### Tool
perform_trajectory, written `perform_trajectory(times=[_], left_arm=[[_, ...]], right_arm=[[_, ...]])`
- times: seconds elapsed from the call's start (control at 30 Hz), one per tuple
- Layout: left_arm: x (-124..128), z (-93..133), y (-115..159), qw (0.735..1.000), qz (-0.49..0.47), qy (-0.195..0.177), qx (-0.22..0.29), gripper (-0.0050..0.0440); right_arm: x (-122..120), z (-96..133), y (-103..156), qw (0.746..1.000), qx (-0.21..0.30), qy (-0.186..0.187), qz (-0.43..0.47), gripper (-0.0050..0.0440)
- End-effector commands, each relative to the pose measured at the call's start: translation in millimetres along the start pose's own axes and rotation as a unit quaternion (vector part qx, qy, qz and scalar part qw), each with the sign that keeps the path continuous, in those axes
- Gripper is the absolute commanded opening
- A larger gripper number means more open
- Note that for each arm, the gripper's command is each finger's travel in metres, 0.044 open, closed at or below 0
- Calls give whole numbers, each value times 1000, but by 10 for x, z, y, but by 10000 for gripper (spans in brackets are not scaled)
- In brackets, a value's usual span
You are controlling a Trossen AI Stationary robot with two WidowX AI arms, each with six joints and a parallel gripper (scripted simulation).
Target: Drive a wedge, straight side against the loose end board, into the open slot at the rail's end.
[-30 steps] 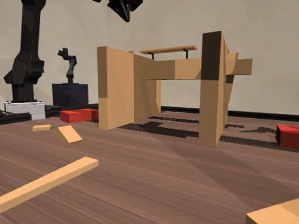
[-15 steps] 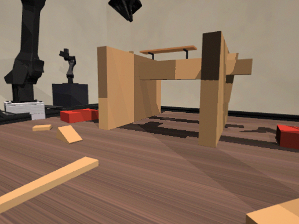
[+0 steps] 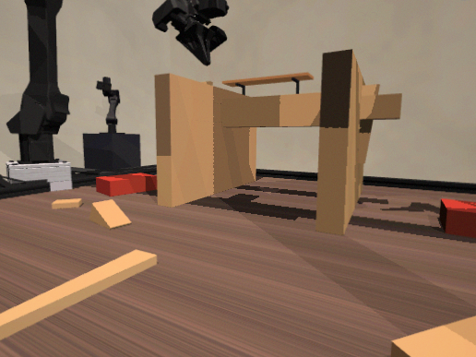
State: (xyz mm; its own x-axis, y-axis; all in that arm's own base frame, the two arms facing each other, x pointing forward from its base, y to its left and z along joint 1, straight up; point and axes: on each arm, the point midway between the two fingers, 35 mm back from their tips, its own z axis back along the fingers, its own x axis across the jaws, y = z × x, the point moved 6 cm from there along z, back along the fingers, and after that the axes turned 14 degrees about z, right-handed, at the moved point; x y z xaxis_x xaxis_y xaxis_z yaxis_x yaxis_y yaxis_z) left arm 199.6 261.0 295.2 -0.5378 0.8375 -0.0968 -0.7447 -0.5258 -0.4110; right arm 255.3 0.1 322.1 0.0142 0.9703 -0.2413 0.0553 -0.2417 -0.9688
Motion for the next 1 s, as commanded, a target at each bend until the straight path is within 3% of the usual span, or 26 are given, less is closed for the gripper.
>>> perform_trajectory(times=[0.0,0.97], left_arm=[[-4,-67,47,1000,4,3,1,0],[39,-433,199,1000,4,3,1,0]], right_arm=[[1,-1,2,1000,0,0,0,440],[1,-1,2,1000,0,0,0,440]])
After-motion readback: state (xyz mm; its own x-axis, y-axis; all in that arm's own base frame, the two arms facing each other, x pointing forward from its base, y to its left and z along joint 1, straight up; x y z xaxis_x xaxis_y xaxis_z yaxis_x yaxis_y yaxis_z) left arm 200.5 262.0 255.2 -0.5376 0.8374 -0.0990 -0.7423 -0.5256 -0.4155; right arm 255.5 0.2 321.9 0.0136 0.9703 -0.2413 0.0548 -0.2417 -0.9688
